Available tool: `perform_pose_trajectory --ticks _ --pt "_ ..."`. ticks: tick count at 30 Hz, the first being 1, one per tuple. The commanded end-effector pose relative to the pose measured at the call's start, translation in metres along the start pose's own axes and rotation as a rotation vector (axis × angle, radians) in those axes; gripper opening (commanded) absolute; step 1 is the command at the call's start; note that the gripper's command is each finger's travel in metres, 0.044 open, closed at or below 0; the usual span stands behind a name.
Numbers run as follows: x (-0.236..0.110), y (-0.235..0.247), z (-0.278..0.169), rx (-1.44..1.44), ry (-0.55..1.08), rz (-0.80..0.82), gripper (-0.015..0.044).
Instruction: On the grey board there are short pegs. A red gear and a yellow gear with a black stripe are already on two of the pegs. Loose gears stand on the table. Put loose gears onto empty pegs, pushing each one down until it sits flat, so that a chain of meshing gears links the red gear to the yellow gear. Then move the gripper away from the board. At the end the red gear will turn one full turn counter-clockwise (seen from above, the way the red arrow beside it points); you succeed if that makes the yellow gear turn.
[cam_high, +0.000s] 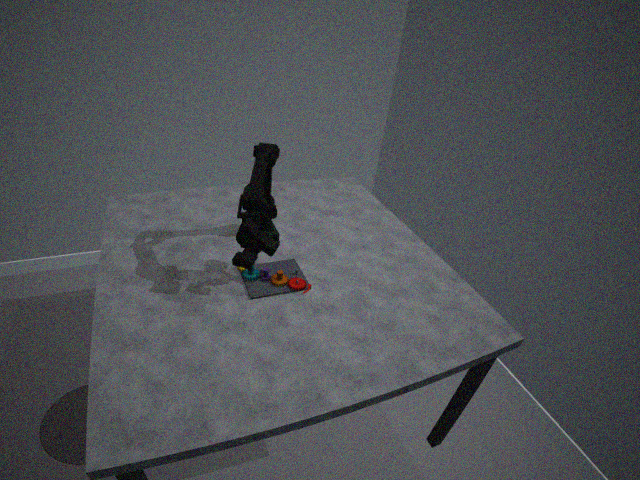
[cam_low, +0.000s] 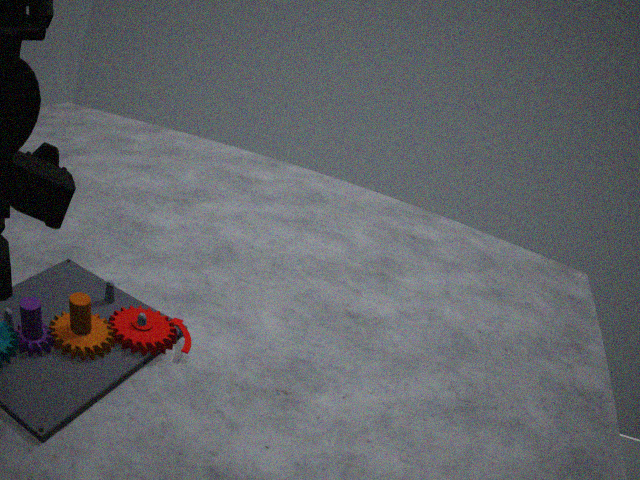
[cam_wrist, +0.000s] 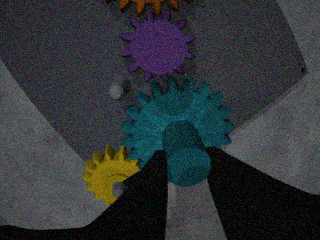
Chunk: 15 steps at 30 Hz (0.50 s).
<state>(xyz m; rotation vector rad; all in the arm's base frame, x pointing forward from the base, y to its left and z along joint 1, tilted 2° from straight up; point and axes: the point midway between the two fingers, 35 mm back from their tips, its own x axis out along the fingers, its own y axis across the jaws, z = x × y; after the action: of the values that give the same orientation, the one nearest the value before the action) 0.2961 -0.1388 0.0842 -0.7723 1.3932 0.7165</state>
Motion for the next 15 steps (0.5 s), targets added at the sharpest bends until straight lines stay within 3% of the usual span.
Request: perform_pose_trajectory --ticks 1,15 --pt "0.0009 -0.0005 0.0008 -0.028 -0.003 -0.001 0.0000" --pt "0.0048 0.0005 0.0005 -0.268 -0.003 -0.001 0.0000"
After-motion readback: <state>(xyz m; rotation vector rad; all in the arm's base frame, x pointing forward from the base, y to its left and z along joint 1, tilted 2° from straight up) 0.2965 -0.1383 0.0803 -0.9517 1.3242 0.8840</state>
